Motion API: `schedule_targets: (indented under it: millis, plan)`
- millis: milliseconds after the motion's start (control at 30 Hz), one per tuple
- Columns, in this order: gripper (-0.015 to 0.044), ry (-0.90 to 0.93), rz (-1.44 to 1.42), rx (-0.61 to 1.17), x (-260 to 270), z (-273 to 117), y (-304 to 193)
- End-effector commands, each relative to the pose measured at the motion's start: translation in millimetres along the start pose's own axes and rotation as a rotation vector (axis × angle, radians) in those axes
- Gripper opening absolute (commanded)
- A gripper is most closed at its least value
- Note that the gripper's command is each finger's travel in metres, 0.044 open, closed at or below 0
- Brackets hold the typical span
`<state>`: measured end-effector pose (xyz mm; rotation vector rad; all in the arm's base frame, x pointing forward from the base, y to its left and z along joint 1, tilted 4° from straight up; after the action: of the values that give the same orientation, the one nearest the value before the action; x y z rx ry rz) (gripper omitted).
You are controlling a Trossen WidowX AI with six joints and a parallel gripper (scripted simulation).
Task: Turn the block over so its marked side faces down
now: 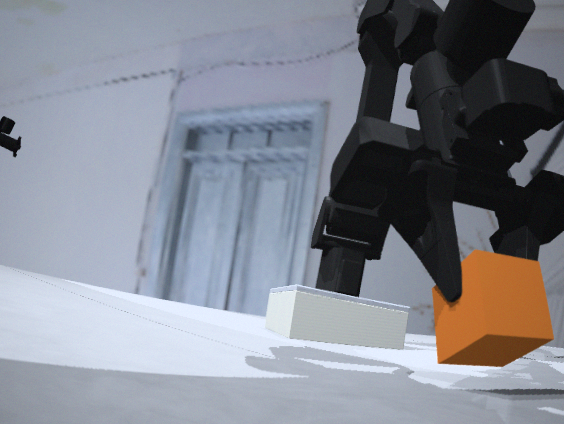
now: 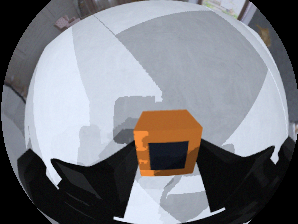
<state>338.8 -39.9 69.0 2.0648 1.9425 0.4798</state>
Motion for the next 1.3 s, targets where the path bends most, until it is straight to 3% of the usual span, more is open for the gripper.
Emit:
schedule_targets:
  millis: [0, 267, 767, 1267]
  plan:
    - [0.0, 0.006, 0.001, -0.07, 1, -3, -5]
    - [0.0, 0.006, 0.001, -0.103, 0, 1, -6]
    - [0.0, 0.004, -0.002, -0.325, -2, 32, -20]
    - [0.0, 0.012, 0.001, -0.547, -1, 36, -40]
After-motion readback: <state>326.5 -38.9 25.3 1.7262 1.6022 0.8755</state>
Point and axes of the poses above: the point midway between the two fingers, 35 mm back from their tips, its own z axis out along the fingers, its own x axis across the jaws, y = z × x, the point moved 5 cm from there along -z, back along the fingers, and after that the axes turned 1 degree about z, right-handed, at the moved point
